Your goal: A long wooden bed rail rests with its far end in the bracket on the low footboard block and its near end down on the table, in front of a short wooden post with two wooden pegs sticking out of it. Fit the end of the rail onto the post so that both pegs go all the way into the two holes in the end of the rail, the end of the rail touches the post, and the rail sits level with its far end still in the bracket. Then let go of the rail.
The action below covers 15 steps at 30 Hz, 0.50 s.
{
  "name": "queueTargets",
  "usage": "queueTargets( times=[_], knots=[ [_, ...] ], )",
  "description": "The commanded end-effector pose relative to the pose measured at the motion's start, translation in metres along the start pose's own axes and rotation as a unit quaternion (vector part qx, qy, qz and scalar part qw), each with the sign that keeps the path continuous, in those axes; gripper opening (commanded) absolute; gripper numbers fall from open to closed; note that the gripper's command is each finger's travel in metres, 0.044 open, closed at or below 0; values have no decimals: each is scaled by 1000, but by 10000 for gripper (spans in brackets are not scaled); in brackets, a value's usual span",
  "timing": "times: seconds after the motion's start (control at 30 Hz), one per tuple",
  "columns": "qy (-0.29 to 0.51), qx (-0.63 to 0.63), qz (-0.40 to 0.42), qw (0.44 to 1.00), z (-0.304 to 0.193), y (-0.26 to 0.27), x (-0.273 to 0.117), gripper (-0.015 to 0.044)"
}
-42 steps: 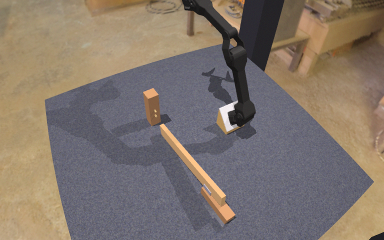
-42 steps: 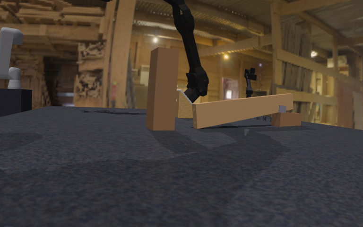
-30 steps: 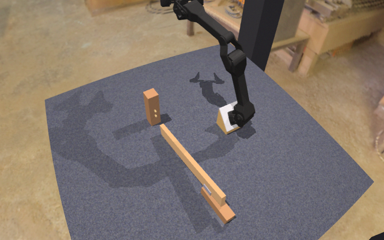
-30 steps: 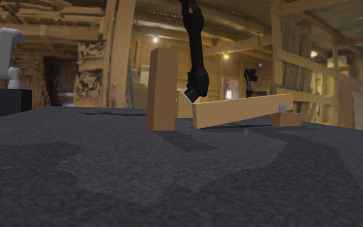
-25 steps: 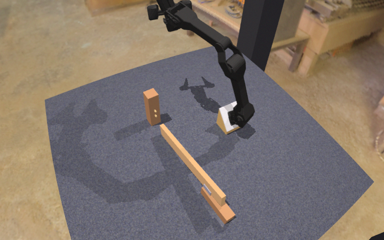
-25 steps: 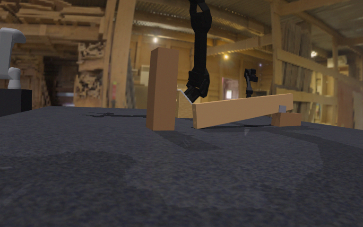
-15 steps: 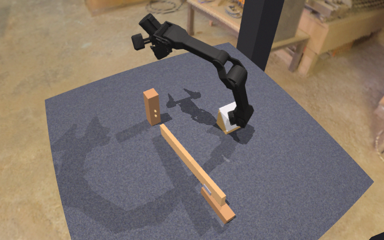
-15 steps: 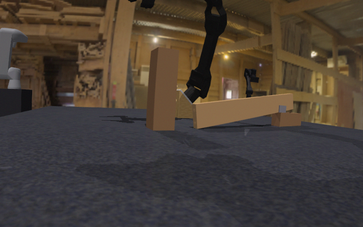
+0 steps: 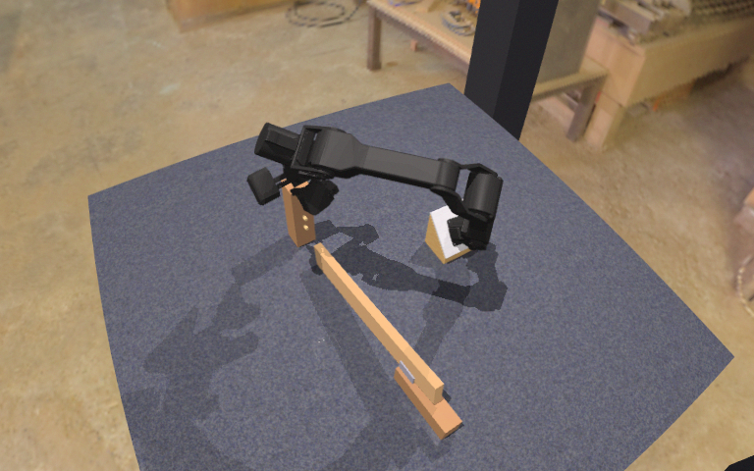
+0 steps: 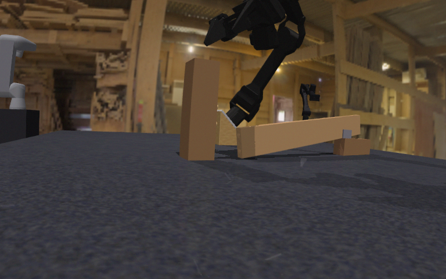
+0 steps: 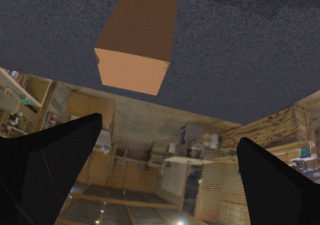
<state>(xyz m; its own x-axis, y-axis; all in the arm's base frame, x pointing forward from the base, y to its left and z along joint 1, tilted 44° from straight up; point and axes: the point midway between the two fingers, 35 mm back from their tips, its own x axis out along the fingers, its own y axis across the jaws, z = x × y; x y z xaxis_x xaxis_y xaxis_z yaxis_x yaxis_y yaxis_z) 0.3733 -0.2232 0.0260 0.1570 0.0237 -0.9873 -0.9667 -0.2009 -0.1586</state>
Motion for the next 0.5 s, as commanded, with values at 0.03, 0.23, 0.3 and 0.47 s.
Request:
queueTargets(
  times=[0.03, 0.23, 0.3, 0.47],
  knots=[
    [-72, 14, -3, 997, 49, -2, -2, 440],
    [-249, 29, 14, 968, 137, 8, -5, 440],
    [-306, 40, 22, 951, 165, 12, -11, 440],
    [-369, 58, 33, 927, 194, 16, -20, 440]
  ],
)
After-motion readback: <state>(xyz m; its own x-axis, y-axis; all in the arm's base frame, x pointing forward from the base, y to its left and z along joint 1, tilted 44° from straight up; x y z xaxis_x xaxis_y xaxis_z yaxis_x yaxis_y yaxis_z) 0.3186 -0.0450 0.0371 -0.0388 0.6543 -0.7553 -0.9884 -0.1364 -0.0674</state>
